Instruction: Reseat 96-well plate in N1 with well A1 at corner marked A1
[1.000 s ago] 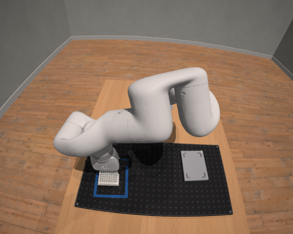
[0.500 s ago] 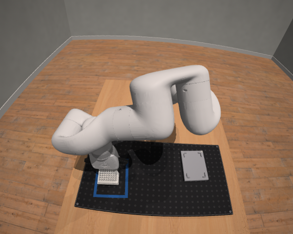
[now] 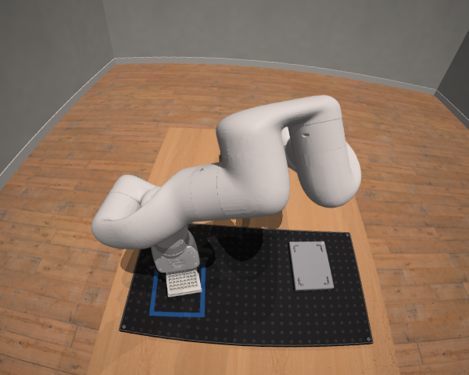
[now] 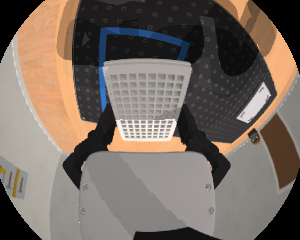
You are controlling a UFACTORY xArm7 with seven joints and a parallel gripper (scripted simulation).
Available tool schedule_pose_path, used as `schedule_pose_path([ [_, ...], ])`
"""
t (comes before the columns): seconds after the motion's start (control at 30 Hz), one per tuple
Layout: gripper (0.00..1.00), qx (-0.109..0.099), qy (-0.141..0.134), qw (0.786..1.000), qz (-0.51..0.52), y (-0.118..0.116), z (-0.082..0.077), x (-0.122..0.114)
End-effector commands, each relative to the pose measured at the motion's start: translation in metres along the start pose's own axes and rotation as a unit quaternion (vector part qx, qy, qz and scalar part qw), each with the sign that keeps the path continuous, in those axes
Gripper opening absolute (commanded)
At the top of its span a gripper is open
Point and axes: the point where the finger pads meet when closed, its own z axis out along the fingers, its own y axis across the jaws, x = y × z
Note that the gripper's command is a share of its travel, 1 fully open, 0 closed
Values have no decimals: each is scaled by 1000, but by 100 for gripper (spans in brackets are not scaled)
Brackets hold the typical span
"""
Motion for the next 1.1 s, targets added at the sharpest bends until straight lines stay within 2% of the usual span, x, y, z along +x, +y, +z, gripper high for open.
schedule_pose_path([
  [0.0,0,6,-4,996,-88,16,-2,-1],
  [0.07,0,6,-4,996,-88,16,-2,-1],
  [0.23,0,6,-3,985,-171,33,-2,-3],
  [0.57,0,7,-2,943,-332,66,-3,-5],
  [0.63,0,7,-2,943,-332,66,-3,-5],
  [0.83,0,7,-2,905,-424,86,-3,-6],
  [1.07,0,7,-1,850,-527,110,-4,-8],
])
